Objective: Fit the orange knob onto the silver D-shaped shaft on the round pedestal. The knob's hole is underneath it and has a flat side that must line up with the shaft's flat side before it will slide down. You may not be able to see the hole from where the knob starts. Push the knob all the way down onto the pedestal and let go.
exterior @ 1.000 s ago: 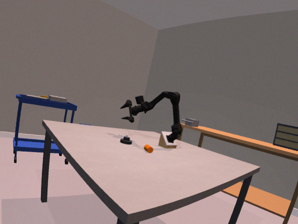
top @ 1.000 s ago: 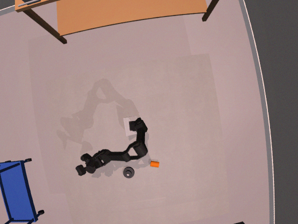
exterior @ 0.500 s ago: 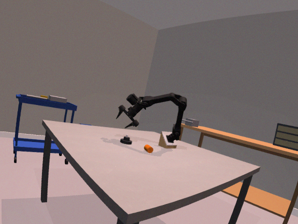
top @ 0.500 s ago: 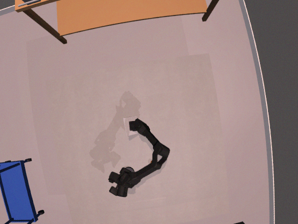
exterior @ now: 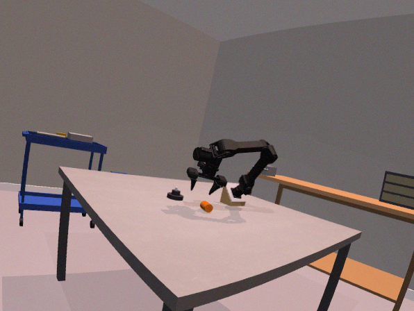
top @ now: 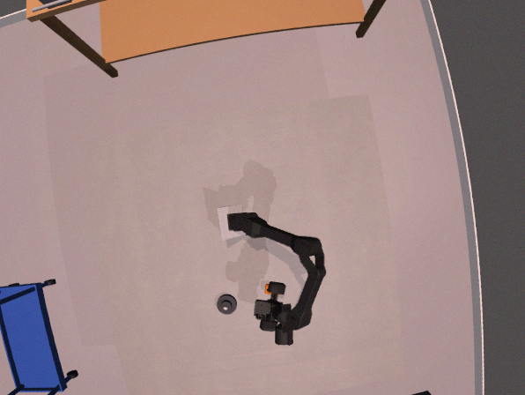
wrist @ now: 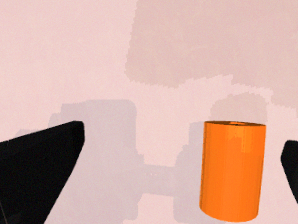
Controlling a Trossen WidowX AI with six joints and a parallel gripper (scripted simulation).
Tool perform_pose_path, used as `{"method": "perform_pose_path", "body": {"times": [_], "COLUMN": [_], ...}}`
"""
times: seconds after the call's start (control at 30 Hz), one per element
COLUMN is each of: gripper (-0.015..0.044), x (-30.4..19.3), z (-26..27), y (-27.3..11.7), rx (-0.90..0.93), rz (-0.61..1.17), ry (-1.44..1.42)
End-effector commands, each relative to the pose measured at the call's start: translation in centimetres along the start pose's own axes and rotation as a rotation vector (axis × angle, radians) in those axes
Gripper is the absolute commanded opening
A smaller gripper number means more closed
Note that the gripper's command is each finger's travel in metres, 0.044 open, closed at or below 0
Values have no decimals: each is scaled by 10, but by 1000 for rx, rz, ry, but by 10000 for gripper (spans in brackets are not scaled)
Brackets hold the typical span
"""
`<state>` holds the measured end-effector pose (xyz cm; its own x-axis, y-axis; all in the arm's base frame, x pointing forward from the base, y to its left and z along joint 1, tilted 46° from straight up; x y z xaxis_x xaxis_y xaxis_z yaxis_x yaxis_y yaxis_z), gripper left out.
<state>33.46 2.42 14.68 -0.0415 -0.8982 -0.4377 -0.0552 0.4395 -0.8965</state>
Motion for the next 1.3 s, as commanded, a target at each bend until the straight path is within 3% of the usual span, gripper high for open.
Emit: {"method": "perform_pose_path", "body": {"times": [0.0, 1.27], "gripper": [440, 440], "x": [-35, -55], "z": [-21, -21], "y": [-14, 48], "rx": [-72, -71], "rz": [-1, 2], "ry": [-78, -79]}}
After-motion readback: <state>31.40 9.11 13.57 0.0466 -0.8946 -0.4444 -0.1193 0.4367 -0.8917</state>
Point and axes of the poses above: the point midway between the two fingers, 35 mm back from their tips, its own y axis out along the fingers, its own z axis across the jaws, x = y × z, the point moved 6 cm from there along -y, back along the fingers, and after that the axes turned 15 degrees about -y, right-handed, at the moved point
